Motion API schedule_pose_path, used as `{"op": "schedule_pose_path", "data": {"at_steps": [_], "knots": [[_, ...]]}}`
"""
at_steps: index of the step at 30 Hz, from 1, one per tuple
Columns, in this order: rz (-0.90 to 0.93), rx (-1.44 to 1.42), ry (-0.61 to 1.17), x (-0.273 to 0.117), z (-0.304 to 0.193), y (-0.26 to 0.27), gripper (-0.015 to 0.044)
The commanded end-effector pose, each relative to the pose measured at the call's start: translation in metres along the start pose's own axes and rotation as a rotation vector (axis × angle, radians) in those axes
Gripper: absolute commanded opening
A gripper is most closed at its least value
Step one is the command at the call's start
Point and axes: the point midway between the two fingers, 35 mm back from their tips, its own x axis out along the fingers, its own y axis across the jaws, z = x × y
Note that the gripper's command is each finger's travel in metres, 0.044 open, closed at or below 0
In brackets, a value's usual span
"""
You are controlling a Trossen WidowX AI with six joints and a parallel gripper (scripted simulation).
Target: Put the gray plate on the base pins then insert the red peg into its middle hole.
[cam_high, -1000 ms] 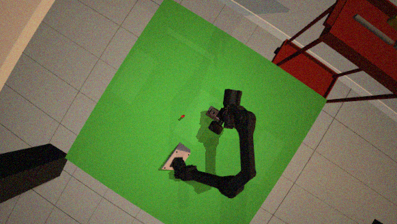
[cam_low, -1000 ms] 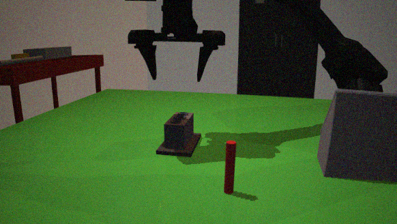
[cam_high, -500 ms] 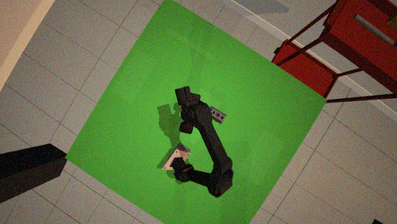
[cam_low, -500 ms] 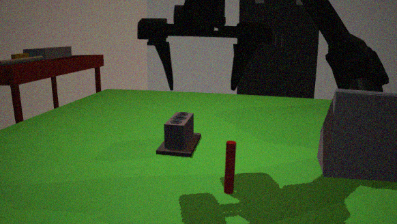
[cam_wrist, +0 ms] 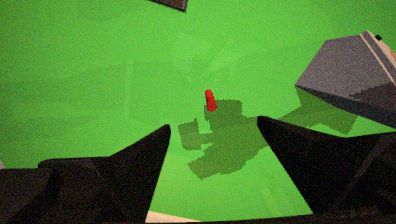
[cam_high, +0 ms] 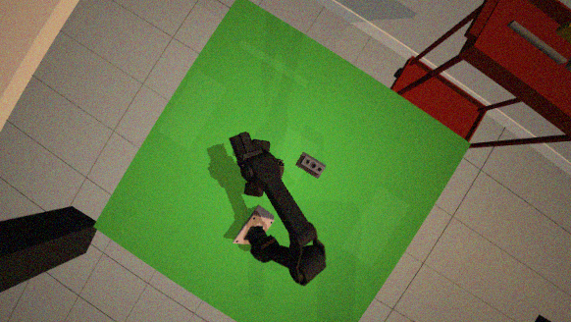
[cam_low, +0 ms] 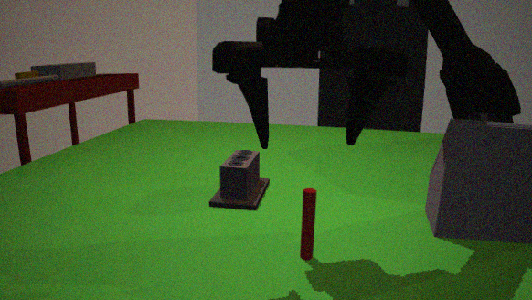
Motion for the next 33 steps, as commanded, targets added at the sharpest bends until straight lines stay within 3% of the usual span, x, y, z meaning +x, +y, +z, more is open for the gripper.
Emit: {"op": "schedule_pose_path", "data": {"at_steps": [1, 33], "knots": [[-0.009, -0.009, -0.007, 0.016, 0.000, -0.003, 0.0440], [-0.009, -0.009, -0.008, 0.067, 0.000, -0.002, 0.0440]]}}
